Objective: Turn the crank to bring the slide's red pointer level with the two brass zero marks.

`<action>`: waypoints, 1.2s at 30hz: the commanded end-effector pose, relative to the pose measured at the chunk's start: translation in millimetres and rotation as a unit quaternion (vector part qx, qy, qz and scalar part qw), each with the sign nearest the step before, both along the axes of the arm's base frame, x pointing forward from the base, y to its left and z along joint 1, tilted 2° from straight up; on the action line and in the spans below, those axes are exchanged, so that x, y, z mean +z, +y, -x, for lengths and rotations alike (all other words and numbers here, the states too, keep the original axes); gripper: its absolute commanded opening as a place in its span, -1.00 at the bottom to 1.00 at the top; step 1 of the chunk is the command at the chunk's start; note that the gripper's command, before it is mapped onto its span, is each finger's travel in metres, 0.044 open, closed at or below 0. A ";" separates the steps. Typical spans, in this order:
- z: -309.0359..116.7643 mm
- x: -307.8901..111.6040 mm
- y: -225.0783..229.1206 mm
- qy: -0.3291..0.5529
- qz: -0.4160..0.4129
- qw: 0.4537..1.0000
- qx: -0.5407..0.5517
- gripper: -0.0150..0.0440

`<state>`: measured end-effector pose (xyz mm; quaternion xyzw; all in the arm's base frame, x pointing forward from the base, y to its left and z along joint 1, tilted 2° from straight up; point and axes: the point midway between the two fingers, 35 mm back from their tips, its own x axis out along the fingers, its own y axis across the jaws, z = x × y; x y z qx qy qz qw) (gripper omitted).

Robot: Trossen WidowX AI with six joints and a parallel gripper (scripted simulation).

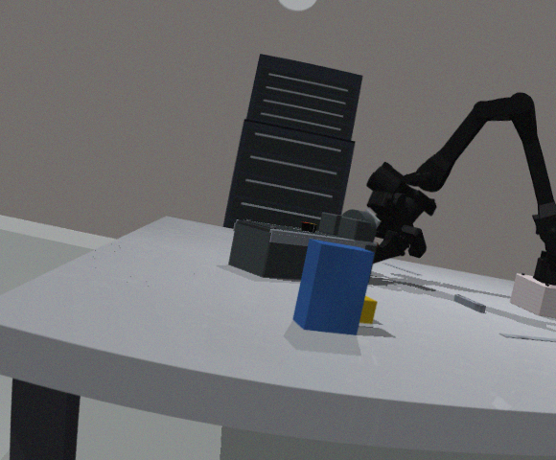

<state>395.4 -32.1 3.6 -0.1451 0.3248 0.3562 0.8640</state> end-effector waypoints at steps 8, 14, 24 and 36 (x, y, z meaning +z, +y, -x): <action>-0.2 3.4 -0.5 0.000 0.001 1.000 0.000 1.00; 0.1 36.0 -1.7 0.000 0.000 1.000 0.000 1.00; -2.4 85.9 -5.0 0.003 -0.001 1.000 -0.001 1.00; 6.3 166.0 -5.1 0.009 -0.002 1.000 -0.002 1.00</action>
